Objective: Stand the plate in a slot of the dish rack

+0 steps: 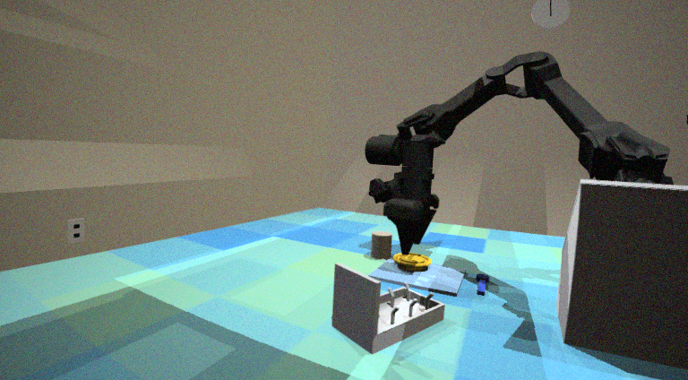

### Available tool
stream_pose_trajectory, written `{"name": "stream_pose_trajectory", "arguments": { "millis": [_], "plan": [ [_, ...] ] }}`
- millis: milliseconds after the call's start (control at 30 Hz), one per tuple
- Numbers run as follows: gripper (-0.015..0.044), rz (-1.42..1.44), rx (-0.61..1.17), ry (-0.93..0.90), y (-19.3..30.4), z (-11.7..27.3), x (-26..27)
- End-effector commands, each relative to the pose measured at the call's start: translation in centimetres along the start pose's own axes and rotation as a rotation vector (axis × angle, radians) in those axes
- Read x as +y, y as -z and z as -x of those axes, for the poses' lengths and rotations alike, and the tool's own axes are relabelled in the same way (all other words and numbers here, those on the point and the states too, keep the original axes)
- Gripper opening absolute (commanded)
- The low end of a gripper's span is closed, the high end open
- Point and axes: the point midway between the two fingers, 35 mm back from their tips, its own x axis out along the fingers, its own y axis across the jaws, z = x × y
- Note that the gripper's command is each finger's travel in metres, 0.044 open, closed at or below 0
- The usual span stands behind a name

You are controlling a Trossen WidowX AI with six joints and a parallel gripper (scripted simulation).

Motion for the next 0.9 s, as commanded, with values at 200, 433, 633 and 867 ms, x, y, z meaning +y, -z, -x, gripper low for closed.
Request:
{"name": "stream_pose_trajectory", "arguments": {
  "millis": [200,433,633,867],
  "plan": [
    [0.0400,0.012,0.011,0.000,0.3,-1.9,0.2],
    [0.0400,0.013,0.011,0.002,0.4,-3.0,0.0],
    [0.0400,0.013,0.011,0.002,0.4,-3.2,0.0],
    [0.0387,0.013,0.011,0.002,0.4,-3.2,0.0]
  ]
}}
